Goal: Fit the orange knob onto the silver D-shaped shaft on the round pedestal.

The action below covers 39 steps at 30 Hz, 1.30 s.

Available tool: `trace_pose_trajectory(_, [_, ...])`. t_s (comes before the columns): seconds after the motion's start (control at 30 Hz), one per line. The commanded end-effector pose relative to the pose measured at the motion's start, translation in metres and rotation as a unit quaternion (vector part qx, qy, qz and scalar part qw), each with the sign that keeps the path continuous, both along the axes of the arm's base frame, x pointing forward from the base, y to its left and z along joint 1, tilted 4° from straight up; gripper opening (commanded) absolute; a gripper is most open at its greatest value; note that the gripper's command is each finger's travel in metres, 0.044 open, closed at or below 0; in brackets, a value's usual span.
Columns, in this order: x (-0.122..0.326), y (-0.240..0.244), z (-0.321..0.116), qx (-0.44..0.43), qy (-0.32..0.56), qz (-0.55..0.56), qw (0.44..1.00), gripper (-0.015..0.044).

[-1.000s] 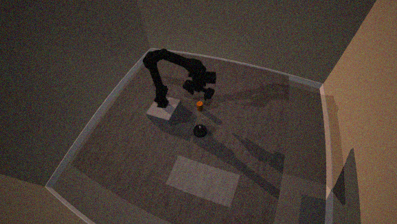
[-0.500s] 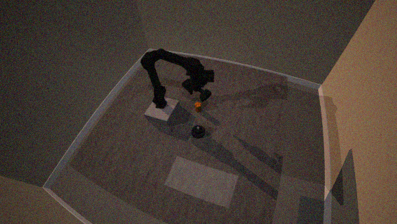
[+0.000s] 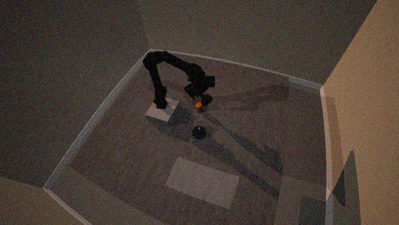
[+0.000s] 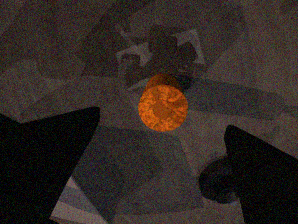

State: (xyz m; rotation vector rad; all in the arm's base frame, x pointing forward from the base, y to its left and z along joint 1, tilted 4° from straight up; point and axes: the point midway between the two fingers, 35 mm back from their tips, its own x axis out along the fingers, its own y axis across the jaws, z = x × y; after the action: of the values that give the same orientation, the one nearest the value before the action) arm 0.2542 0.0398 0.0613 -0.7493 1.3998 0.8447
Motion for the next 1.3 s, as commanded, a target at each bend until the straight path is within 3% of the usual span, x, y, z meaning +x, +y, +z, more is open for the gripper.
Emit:
trace_pose_trajectory(0.0, [-0.001,0.0,-0.009,-0.003,0.005,-0.002,1.0,0.044])
trace_pose_trajectory(1.27, [-0.001,0.004,-0.067,-0.003,0.005,-0.002,1.0,0.044])
